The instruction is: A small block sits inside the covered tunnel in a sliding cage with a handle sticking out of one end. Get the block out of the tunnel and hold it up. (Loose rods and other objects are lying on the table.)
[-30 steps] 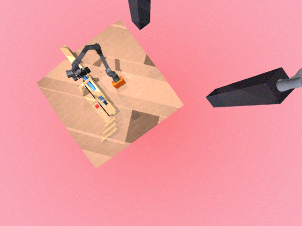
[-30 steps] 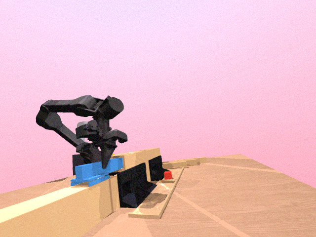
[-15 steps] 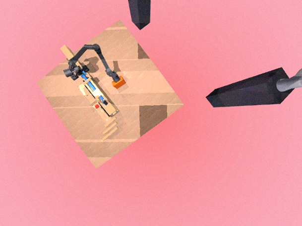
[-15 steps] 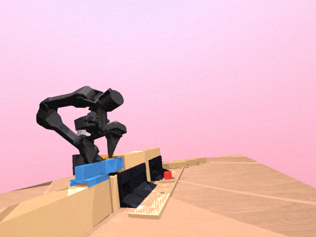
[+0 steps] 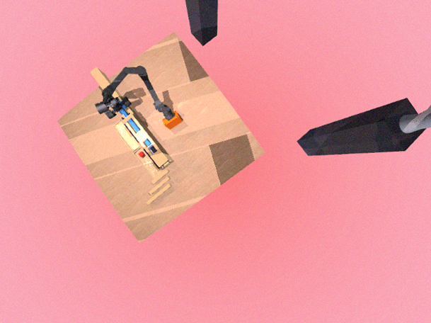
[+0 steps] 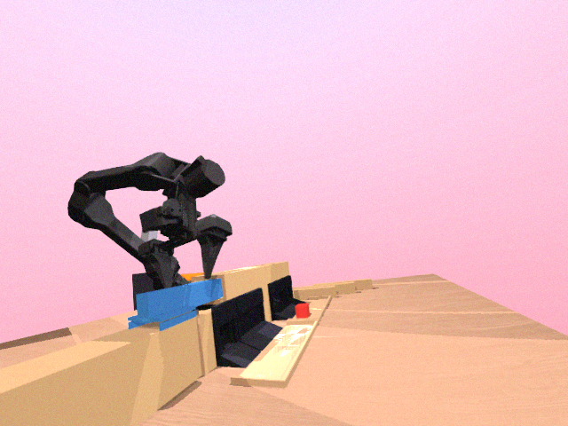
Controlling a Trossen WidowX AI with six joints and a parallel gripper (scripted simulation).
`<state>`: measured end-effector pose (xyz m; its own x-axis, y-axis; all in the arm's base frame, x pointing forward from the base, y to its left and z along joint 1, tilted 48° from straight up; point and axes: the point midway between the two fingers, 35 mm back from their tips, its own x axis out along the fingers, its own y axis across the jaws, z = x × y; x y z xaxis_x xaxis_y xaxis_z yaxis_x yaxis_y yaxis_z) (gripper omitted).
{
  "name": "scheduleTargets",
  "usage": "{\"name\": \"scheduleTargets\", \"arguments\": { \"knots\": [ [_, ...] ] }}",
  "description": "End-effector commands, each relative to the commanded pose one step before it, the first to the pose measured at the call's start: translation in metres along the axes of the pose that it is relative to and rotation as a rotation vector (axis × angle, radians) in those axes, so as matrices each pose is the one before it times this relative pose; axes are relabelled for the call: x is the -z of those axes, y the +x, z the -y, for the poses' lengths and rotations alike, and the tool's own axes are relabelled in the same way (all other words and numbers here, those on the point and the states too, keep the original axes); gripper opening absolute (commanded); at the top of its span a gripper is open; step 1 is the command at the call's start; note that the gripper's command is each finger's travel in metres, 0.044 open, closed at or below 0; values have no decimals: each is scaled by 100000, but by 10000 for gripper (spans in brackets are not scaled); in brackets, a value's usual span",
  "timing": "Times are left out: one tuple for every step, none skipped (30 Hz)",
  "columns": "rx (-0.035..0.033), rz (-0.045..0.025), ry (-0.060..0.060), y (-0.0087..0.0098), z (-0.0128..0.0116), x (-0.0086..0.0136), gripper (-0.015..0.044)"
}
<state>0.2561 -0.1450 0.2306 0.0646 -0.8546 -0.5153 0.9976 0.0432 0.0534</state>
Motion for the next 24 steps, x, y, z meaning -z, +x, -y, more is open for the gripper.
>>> {"name": "scheduleTargets", "arguments": {
  "knots": [
    [194,-461,-631,733,232,297,440],
    [-1,-6,7,156,26,30,440],
    [-2,-2,6,156,27,29,440],
    [-3,2,6,156,28,28,440],
    [-4,6,5,155,29,28,440],
    [-4,10,4,155,30,27,440],
    [-5,14,4,155,31,26,440],
    [-6,18,3,154,32,26,440],
    [-7,22,2,154,33,25,440],
    [-7,26,2,154,34,24,440],
    [-8,30,1,153,35,24,440],
    [-9,34,0,153,36,23,440],
    [-9,38,-1,153,37,22,440],
    [-10,42,-2,152,38,22,440],
    [-10,46,-2,152,39,21,440],
    [-10,50,-3,151,40,21,440],
    [-9,43,-3,121,33,16,440],
    [127,78,362,-562,-283,-151,414],
    [0,0,0,0,0,0,387],
    [0,0,0,0,0,0,361],
    [0,0,0,0,0,0,335],
    [0,0,0,0,0,0,309],
    [0,0,0,0,0,0,282],
    [0,0,0,0,0,0,256]
  ]
}}
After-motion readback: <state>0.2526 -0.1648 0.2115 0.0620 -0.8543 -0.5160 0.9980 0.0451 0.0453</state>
